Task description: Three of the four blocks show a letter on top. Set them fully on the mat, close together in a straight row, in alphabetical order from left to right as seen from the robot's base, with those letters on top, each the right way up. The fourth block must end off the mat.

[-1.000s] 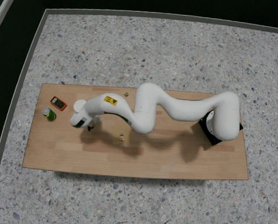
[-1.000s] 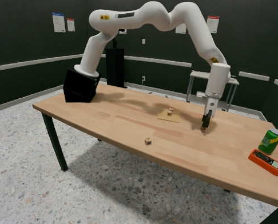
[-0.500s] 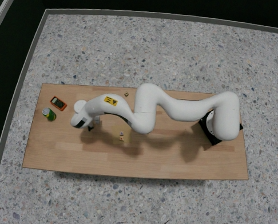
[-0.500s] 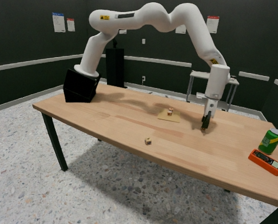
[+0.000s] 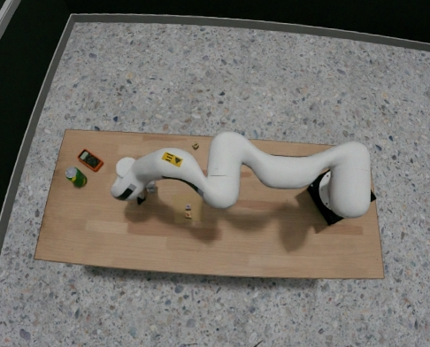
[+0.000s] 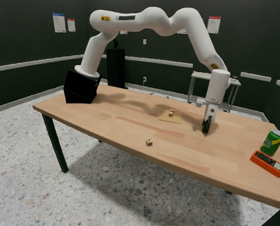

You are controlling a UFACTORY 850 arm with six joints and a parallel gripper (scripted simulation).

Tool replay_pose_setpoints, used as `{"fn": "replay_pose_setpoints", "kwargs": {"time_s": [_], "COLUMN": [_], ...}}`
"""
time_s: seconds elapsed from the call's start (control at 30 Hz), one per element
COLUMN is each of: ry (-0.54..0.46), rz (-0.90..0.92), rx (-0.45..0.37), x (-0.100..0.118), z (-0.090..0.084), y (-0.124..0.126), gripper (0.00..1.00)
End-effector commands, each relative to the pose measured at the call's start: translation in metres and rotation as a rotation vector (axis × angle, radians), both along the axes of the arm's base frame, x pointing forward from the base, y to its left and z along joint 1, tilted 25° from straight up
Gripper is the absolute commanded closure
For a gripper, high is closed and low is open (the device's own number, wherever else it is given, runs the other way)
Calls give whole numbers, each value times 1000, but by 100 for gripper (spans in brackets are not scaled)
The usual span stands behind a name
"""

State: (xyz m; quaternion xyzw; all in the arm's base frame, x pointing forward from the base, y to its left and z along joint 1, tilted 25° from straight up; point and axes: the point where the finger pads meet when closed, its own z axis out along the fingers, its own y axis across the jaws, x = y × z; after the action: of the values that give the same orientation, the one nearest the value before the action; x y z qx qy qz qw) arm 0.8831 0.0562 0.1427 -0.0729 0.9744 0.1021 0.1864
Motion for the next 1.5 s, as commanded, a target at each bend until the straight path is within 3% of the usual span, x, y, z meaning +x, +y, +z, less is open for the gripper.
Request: {"fn": "replay_pose_setpoints", "kwargs": {"time_s": [0.0,1.33,1.37,1.47], "ry": [-2,-2,-2,-2], "rz": [0,0,0,0], "rx": [0,0,0,0], "x": [1,2,2,2], "z": [0,-1,-1,-1], "y": [0,0,0,0], "gripper": [36,36,57,57]}}
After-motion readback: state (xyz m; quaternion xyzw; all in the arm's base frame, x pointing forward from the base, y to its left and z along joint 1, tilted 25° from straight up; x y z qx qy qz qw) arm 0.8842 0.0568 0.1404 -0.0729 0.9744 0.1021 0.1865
